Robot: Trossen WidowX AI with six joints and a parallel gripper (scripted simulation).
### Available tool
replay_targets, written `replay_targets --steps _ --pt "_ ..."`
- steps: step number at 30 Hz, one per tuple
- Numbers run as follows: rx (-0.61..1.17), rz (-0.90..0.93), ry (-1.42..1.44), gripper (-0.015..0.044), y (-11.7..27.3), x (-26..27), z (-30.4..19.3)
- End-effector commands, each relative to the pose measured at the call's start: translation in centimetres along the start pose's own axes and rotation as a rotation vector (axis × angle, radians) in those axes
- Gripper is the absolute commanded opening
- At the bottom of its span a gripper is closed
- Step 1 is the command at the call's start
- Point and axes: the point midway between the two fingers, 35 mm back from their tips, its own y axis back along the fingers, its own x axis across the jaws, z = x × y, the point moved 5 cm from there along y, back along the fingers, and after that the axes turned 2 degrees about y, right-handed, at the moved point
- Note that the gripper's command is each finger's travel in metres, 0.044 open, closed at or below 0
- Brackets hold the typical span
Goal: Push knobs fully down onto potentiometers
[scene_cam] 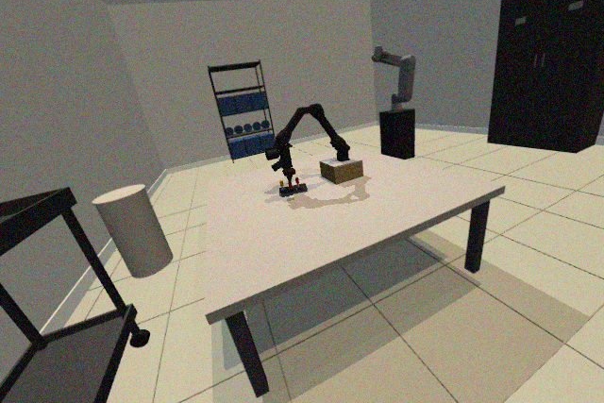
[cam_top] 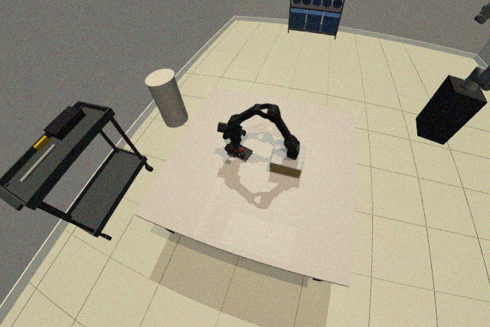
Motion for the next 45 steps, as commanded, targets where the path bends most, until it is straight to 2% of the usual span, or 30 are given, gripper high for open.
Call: replay_targets --steps 1,34,45 --pt "0.006 0.003 0.004 0.0000 -1.2 0.1 0.2" --pt "0.006 0.003 0.004 0.0000 -1.4 0.1 0.2" --pt "0.006 0.003 0.004 0.0000 -0.1 0.1 0.3"
